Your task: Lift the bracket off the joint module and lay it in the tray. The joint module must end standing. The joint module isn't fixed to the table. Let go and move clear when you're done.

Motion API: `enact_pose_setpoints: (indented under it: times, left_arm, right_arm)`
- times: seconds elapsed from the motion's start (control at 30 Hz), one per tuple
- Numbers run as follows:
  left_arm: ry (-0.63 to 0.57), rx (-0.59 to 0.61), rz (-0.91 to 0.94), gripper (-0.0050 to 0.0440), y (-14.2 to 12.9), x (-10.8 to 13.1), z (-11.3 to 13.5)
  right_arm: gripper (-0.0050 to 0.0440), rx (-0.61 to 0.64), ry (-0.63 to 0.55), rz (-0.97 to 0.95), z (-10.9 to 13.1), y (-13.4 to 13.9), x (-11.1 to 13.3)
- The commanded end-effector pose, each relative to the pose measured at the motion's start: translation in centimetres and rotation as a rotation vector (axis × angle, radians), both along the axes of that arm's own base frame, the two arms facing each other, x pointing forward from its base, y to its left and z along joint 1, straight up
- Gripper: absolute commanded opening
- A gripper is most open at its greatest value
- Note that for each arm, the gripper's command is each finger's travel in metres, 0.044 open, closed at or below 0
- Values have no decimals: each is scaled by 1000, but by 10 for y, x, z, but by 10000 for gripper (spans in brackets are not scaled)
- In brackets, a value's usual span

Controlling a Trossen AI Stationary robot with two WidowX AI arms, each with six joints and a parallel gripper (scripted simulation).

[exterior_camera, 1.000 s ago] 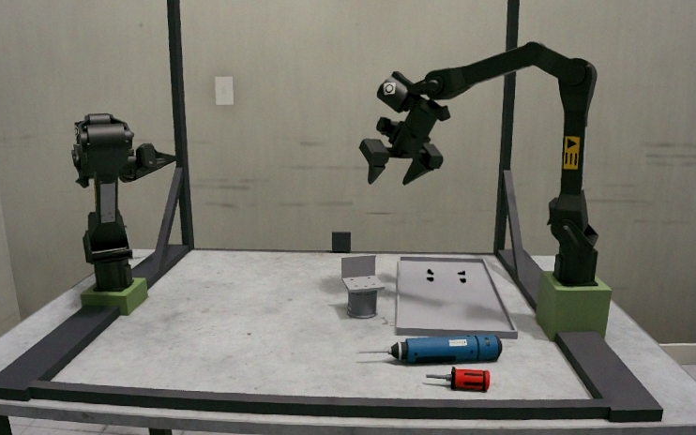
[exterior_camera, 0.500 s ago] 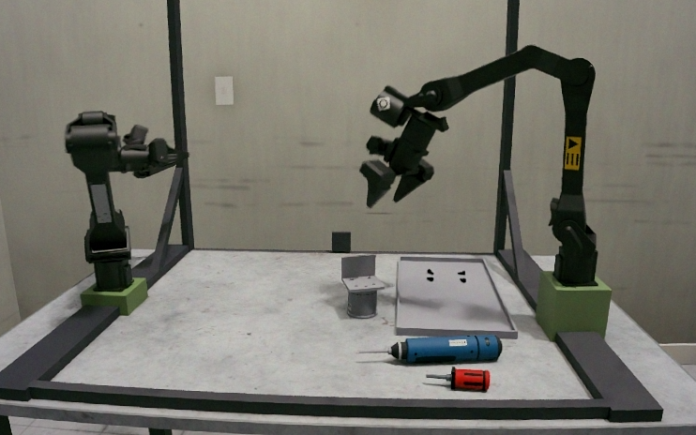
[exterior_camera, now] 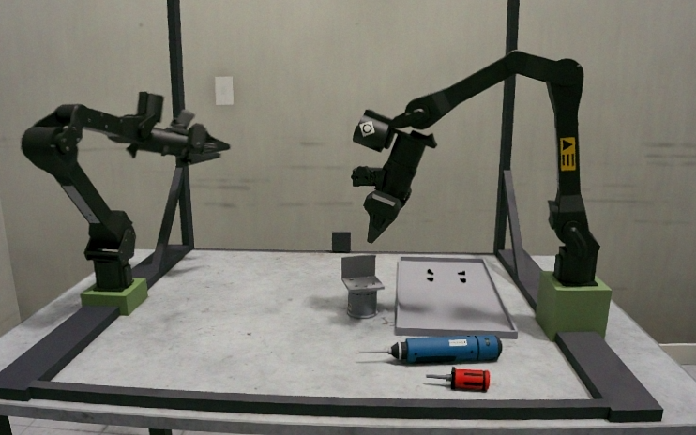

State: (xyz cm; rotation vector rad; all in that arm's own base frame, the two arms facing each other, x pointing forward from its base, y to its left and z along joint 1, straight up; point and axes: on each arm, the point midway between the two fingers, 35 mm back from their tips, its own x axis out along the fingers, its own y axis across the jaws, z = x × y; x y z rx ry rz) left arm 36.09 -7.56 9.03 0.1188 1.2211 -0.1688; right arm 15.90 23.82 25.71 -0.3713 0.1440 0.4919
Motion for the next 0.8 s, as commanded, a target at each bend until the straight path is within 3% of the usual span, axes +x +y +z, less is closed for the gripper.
enact_pose_setpoints:
  times: [0.0, 0.1, 0.17, 0.43, 0.67, 0.77]
  left_arm:
    - [-30, -4, 24, 440, 2, 9, 11]
    - [-34, -6, 26, 440, 2, 9, 12]
    - [-34, -6, 26, 440, 2, 9, 12]
    - [-33, -5, 24, 440, 2, 9, 11]
    - [-33, -5, 24, 440, 3, 9, 11]
    - [-33, -5, 24, 440, 3, 9, 11]
  right_arm:
    - [440, 15, 47, -54, 19, -13, 33]
    - [440, 10, 85, -112, 25, -33, 58]
    - [440, 10, 85, -112, 25, -33, 58]
    - [440, 33, 196, -271, 42, -102, 106]
    - [440, 96, 287, -406, 58, -169, 121]
    - [440, 106, 298, -423, 60, -178, 121]
